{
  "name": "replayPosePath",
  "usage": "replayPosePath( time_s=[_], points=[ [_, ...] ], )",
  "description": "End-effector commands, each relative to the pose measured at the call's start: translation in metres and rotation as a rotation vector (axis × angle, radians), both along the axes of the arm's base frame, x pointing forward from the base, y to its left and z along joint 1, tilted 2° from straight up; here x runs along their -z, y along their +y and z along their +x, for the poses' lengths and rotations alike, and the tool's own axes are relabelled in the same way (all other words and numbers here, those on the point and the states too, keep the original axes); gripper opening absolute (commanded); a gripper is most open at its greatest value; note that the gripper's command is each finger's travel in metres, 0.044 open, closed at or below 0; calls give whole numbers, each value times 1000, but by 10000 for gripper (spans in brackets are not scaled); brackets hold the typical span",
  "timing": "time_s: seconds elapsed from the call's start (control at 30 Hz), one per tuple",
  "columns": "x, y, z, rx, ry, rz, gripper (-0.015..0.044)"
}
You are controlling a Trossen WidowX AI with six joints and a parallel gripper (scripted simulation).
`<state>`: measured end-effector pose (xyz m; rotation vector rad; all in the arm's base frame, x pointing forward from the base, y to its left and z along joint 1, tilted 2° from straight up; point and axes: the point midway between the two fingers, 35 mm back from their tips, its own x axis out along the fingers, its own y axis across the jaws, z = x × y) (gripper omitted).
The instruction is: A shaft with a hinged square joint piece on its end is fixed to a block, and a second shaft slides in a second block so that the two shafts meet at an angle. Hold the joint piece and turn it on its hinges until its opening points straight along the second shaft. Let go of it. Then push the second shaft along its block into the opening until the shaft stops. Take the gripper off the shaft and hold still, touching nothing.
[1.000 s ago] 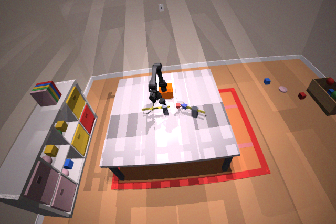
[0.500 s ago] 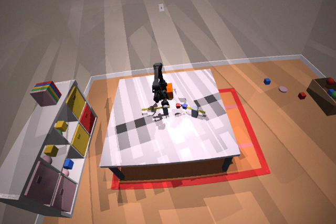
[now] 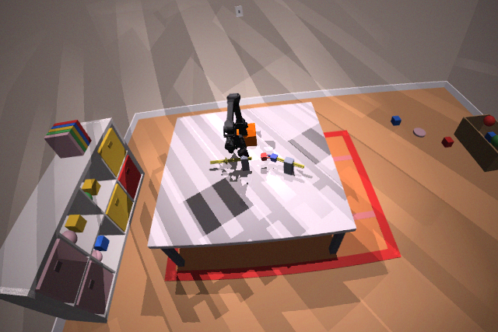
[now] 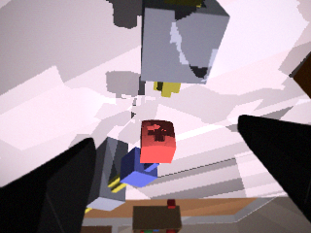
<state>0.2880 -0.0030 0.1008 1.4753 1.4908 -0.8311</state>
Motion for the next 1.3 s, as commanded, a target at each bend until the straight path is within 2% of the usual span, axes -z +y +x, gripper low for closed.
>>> replayPosePath(
  time_s=[0.0,0.63,1.27],
  points=[
    [1,-20,4,-107,-56,-57,440],
    [-1,-110,4,-675,-225,-307,440],
    [-8,-200,-19,-1320,-216,-444,440]
  ],
)
